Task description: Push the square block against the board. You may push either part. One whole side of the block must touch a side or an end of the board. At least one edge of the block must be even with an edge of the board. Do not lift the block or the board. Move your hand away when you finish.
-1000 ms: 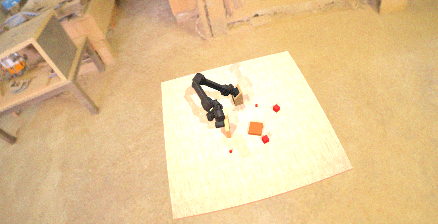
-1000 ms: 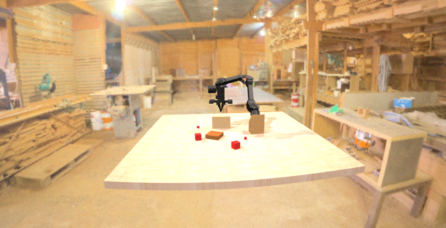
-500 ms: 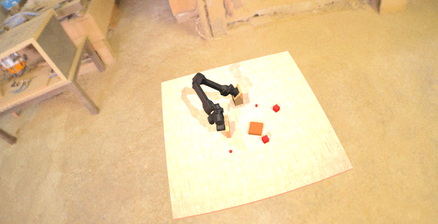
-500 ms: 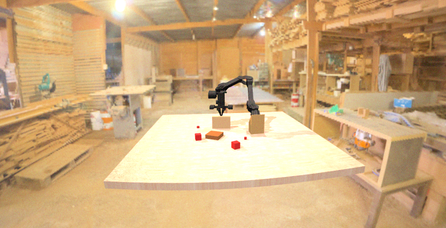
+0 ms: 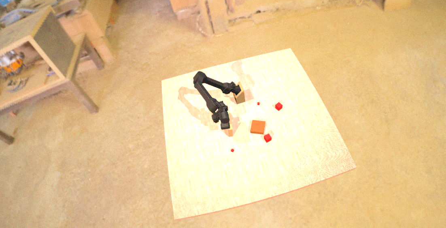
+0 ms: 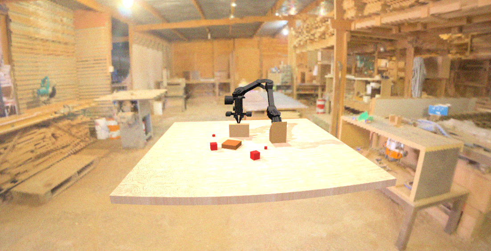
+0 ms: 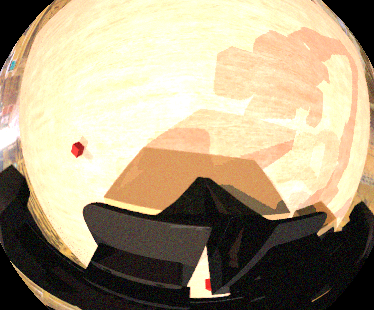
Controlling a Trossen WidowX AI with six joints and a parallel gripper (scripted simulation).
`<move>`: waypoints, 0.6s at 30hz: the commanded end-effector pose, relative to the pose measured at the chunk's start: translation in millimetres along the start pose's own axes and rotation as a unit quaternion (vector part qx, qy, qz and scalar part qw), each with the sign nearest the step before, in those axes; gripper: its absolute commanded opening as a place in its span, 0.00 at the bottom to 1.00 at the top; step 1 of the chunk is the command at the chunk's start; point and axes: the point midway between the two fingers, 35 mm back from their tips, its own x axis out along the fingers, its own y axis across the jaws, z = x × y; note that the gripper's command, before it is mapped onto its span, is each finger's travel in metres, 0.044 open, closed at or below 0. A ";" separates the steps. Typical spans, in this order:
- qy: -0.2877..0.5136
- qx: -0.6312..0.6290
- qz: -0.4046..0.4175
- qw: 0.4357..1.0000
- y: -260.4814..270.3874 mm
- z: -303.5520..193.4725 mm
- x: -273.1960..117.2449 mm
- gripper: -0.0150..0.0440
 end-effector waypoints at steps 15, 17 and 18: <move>0.000 -0.005 -0.005 1.000 -2.7 -31.3 2.7 0.25; 0.000 -0.005 -0.005 1.000 -3.0 -34.3 2.6 0.25; 0.000 -0.005 -0.005 1.000 -3.1 -35.8 2.6 0.25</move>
